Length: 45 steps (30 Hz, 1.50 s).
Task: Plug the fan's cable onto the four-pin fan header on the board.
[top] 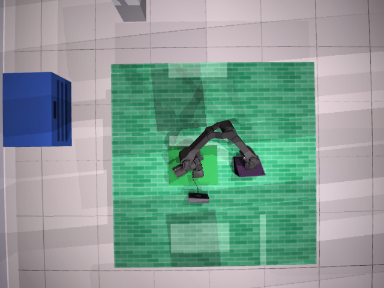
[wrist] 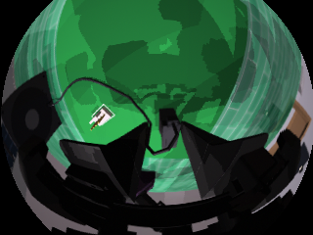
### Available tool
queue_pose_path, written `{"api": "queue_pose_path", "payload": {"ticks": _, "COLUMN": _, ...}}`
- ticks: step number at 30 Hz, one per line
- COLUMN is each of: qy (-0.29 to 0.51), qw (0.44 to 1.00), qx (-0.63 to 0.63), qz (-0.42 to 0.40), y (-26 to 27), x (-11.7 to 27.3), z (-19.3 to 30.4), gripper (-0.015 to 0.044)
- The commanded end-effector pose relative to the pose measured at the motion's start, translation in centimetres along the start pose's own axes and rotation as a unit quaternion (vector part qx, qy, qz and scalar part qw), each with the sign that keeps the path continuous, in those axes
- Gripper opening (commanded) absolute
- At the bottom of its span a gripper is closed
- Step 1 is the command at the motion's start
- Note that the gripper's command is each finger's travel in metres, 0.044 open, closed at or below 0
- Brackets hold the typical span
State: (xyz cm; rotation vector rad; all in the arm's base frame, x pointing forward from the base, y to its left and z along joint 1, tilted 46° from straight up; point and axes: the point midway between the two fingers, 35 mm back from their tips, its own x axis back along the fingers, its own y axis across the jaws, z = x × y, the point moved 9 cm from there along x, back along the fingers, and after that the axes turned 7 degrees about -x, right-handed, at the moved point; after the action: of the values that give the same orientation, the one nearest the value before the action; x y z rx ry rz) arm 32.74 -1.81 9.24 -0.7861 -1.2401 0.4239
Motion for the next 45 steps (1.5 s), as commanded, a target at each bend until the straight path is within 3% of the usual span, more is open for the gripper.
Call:
{"api": "queue_pose_path", "payload": {"ticks": 1, "qy": 0.0, "qw": 1.0, "qx": 0.0, "qz": 0.0, "y": 0.0, "x": 0.0, "z": 0.0, "gripper": 0.0156}}
{"api": "queue_pose_path", "payload": {"ticks": 14, "qy": 0.0, "qw": 1.0, "qx": 0.0, "qz": 0.0, "y": 0.0, "x": 0.0, "z": 0.0, "gripper": 0.0069}}
{"api": "queue_pose_path", "payload": {"ticks": 17, "qy": 0.0, "qw": 1.0, "qx": 0.0, "qz": 0.0, "y": 0.0, "x": 0.5, "z": 0.1, "gripper": 0.0}}
{"api": "queue_pose_path", "payload": {"ticks": 45, "qy": -0.007, "qw": 1.0, "qx": 0.029, "qz": -0.001, "y": -0.1, "x": 7.7, "z": 2.0, "gripper": 0.0}}
